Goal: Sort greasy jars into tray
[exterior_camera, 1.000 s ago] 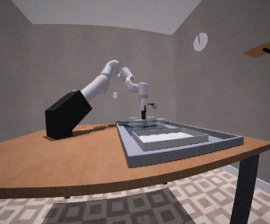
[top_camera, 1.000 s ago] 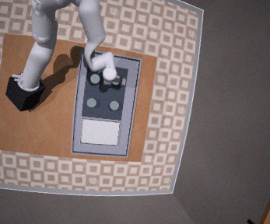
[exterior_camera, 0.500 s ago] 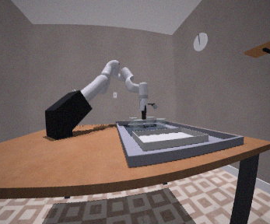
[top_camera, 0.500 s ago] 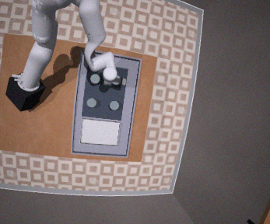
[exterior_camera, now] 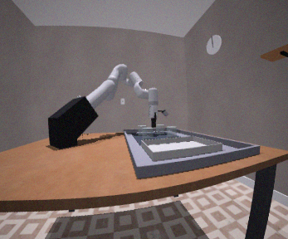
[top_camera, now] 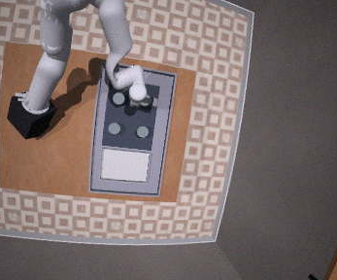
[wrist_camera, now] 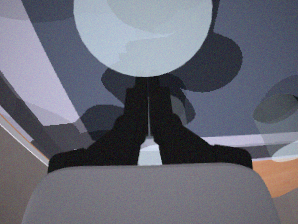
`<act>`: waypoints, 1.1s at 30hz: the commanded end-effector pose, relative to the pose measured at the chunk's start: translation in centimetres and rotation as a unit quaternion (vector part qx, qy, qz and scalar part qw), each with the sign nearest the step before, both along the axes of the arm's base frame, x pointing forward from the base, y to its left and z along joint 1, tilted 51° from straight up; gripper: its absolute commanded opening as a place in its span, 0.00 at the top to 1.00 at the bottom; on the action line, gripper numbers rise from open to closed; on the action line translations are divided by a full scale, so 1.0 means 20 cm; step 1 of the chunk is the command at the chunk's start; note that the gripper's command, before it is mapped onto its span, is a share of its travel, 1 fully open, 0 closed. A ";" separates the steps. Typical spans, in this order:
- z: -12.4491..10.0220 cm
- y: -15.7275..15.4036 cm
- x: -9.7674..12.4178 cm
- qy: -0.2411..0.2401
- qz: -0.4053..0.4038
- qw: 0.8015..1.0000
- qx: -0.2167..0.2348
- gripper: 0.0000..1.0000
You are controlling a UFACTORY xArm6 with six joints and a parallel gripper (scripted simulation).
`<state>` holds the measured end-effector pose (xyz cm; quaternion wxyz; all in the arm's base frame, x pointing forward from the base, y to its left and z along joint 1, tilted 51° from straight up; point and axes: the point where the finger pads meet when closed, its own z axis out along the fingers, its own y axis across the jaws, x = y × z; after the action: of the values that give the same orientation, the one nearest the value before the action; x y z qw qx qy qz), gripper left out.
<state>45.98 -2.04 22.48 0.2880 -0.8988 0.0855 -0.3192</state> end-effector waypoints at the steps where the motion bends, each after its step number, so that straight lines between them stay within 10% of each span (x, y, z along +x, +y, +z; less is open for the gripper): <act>1: 0.01 0.00 0.00 -0.001 -0.001 1.000 0.000 1.00; 33: 0.02 -0.01 0.02 -0.001 -0.001 1.000 0.000 1.00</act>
<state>46.28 -2.17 22.68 0.2880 -0.8988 0.0855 -0.3192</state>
